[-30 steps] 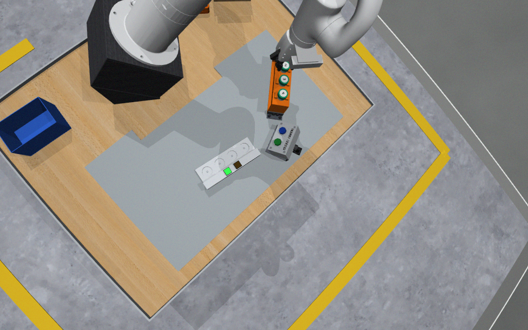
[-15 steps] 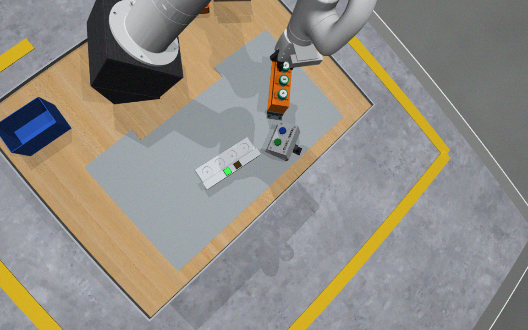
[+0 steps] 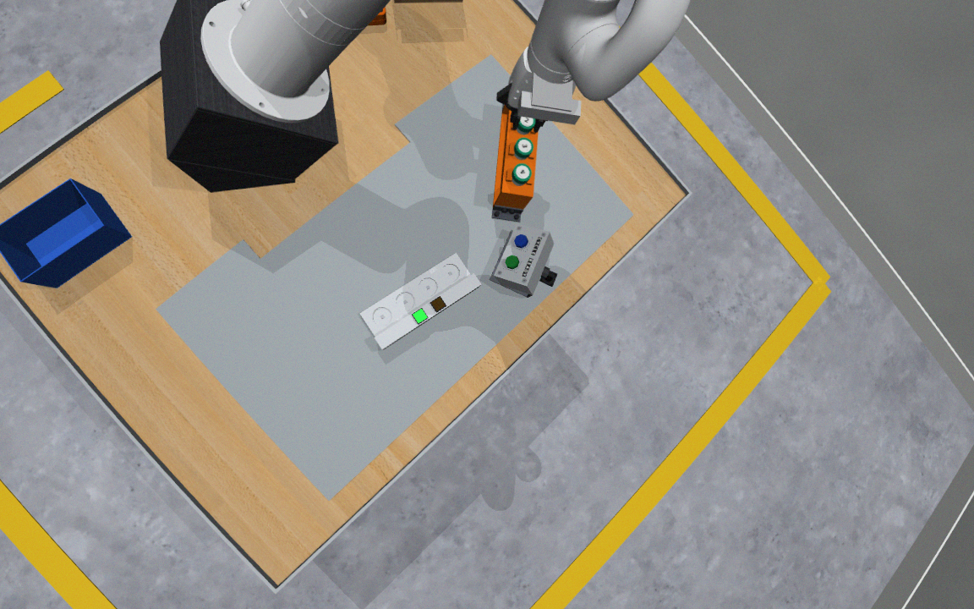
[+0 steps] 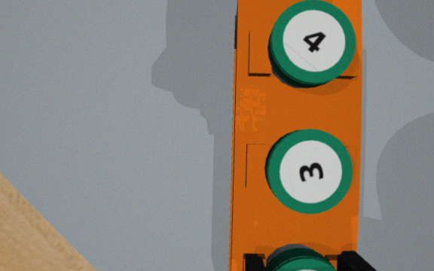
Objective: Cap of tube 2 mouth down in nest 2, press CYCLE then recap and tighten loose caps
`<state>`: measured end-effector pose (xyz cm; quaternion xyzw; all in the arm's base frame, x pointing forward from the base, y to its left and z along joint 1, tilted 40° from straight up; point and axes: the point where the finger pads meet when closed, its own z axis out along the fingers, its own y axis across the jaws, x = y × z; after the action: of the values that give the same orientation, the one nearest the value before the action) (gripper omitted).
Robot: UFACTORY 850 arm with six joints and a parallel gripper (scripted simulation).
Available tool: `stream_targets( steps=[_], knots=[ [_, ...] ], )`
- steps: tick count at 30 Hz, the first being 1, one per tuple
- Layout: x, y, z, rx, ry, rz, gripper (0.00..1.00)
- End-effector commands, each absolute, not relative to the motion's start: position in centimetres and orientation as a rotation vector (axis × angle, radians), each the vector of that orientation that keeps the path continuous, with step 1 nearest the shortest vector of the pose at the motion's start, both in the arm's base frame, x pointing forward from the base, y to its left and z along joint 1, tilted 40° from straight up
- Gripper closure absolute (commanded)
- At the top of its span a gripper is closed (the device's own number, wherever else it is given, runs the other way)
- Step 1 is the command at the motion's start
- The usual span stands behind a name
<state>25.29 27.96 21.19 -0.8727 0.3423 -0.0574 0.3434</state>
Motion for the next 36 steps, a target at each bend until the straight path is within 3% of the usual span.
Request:
stream_targets(
  steps=[1,10,11,36],
  knots=[
    [25.3,28.0,21.2,-2.149,1.157,-0.018,1.0],
    [25.3,28.0,21.2,-2.064,1.301,0.044,1.0],
    [25.3,28.0,21.2,-2.064,1.301,0.044,0.54],
    [24.1,25.8,24.2,-2.064,1.301,0.043,0.54]
  ],
)
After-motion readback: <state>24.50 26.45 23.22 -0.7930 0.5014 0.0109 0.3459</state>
